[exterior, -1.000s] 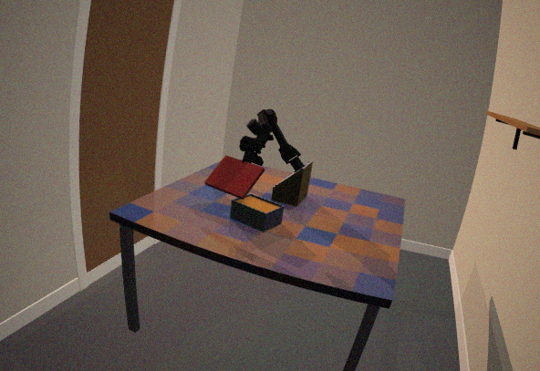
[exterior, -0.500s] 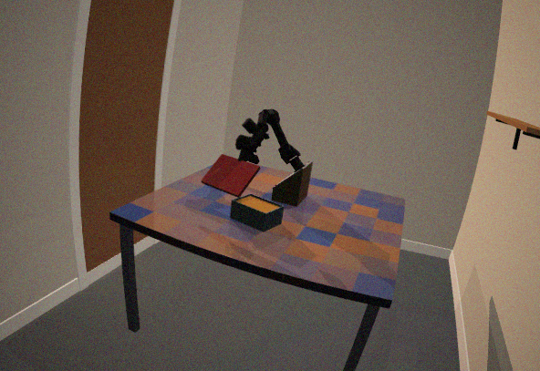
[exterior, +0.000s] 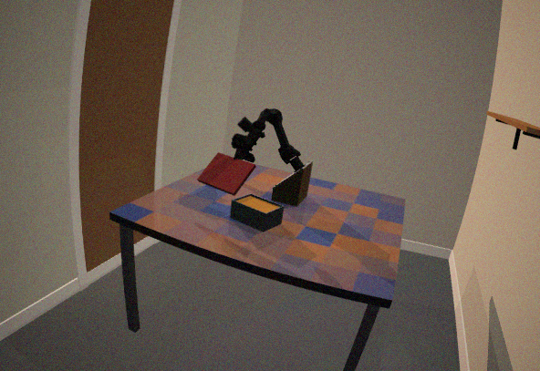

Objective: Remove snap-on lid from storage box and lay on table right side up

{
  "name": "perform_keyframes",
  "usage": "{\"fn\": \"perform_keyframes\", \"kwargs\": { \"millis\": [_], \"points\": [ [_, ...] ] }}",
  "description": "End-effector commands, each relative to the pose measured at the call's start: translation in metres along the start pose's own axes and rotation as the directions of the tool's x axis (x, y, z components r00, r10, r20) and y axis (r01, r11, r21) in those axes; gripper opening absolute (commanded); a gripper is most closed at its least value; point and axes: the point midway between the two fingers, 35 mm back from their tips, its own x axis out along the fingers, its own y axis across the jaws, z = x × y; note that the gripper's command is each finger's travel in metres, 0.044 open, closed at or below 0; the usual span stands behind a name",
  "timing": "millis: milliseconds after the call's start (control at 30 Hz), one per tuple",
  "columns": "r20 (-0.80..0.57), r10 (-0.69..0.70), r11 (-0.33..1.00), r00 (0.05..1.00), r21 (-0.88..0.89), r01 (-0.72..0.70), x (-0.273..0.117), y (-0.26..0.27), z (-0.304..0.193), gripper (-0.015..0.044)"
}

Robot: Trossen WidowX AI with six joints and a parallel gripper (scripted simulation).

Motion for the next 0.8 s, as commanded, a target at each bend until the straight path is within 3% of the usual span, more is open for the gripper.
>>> {"fn": "perform_keyframes", "kwargs": {
  "millis": [0, 767],
  "points": [
    [0.002, 0.019, 1.000, 1.000, 0.004, -0.019, -0.004, 0.004, 0.012, 0.0000],
    [0.005, 0.021, 1.000, 1.000, 0.002, -0.021, -0.009, 0.001, 0.058, 0.0000]
  ]
}}
